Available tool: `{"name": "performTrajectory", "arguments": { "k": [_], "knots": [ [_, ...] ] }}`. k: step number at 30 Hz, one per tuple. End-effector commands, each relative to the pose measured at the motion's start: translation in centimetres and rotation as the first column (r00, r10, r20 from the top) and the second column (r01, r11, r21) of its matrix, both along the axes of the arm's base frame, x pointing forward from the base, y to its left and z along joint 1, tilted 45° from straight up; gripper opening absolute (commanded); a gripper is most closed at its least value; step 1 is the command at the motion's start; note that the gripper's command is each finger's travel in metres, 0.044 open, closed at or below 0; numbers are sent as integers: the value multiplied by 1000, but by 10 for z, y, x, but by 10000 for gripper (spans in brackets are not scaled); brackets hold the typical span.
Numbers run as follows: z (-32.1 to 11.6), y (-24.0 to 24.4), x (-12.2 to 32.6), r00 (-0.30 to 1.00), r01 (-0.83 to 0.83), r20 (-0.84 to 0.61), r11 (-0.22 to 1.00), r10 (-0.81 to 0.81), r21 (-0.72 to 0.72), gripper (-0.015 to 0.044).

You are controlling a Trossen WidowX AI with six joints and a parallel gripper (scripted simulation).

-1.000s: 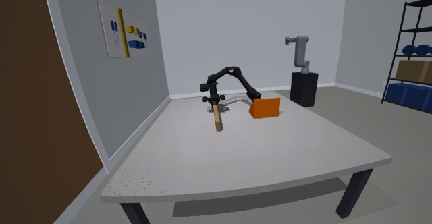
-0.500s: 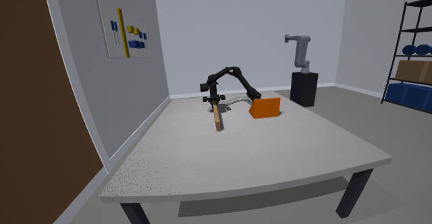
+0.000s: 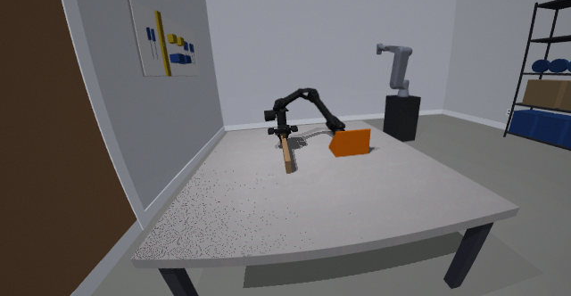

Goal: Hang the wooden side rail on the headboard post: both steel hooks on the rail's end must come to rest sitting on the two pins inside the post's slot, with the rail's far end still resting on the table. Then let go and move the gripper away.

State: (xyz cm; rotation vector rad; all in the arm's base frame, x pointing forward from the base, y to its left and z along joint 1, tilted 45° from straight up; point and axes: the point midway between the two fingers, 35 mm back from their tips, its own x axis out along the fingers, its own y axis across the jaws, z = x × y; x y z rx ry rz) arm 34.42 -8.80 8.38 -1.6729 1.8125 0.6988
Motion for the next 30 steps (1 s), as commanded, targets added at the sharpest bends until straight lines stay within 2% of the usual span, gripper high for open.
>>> {"name": "performTrajectory", "arguments": {
  "k": [1,30],
  "knots": [
    [4,3,3,1000,-13,10,1000,13,-2,0],
    [2,0,2,1000,-13,10,1000,13,-2,0]
  ]
}}
